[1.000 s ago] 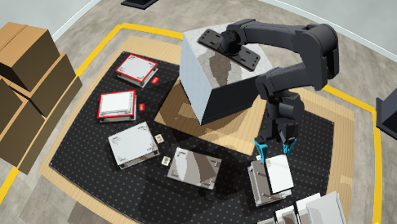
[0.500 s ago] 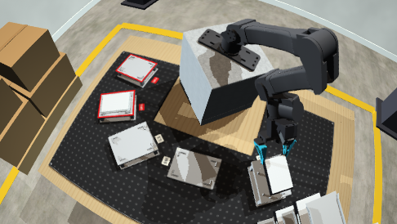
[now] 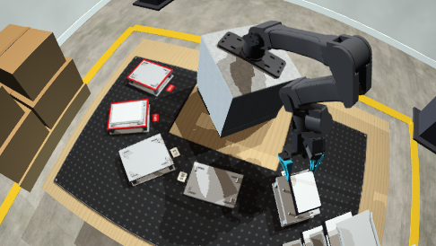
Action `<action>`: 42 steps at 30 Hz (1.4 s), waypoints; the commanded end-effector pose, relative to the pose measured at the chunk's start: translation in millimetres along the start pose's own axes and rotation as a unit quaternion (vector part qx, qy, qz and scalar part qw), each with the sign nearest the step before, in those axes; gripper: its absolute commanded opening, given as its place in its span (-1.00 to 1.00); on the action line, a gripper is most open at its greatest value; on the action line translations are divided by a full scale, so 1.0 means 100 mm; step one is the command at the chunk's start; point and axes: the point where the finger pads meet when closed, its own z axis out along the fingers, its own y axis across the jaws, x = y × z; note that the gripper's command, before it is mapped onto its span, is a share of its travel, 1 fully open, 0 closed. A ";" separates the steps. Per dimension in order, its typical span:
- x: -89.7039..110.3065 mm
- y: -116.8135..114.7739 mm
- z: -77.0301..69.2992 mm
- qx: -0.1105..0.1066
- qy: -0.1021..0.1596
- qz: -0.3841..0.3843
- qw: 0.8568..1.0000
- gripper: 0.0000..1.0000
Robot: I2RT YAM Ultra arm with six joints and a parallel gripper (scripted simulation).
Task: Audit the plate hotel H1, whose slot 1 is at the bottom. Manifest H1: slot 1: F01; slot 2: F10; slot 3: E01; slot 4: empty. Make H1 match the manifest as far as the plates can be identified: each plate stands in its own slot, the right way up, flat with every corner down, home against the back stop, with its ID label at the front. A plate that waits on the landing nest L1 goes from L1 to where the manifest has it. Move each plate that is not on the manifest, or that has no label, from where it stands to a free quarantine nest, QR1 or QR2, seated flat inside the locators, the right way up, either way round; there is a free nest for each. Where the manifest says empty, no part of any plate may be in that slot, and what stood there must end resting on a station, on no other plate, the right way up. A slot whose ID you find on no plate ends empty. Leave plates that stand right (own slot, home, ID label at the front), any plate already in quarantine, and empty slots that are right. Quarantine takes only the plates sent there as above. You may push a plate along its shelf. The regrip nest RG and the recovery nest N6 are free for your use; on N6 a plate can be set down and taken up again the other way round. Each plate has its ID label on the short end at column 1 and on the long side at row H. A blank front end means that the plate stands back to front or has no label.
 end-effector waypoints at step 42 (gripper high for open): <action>0.07 0.01 0.13 -0.001 -0.012 0.004 1.000 0.72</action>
